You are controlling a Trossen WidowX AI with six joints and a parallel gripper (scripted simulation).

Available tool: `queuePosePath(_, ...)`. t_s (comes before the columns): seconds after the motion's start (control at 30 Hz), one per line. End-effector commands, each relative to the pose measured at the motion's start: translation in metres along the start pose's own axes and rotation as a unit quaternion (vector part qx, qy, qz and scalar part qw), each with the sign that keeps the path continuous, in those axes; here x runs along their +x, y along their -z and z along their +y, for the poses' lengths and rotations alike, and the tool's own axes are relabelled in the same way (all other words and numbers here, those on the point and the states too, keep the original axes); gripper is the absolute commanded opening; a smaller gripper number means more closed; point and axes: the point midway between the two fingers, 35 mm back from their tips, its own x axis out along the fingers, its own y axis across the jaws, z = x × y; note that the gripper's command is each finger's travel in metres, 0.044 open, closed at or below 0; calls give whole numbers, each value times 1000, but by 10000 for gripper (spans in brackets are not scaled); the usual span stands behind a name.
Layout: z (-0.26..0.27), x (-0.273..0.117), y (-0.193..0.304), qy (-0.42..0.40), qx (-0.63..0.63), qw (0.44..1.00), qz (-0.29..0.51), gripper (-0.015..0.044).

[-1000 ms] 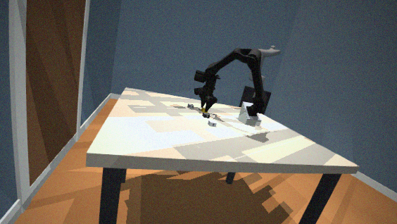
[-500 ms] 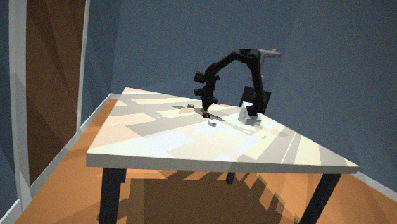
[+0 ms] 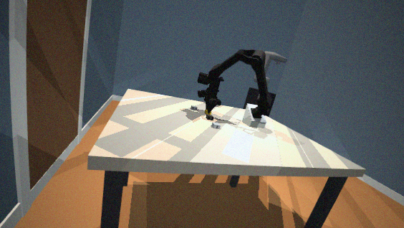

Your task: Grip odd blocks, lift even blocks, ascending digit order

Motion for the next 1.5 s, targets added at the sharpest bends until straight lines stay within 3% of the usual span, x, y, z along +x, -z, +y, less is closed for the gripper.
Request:
queuePosePath(0.0, 0, 1, 0, -1, 2, 1000, -1, 120)
queuePosePath(1.47, 0, -10, 0, -1, 2, 1000, -1, 120)
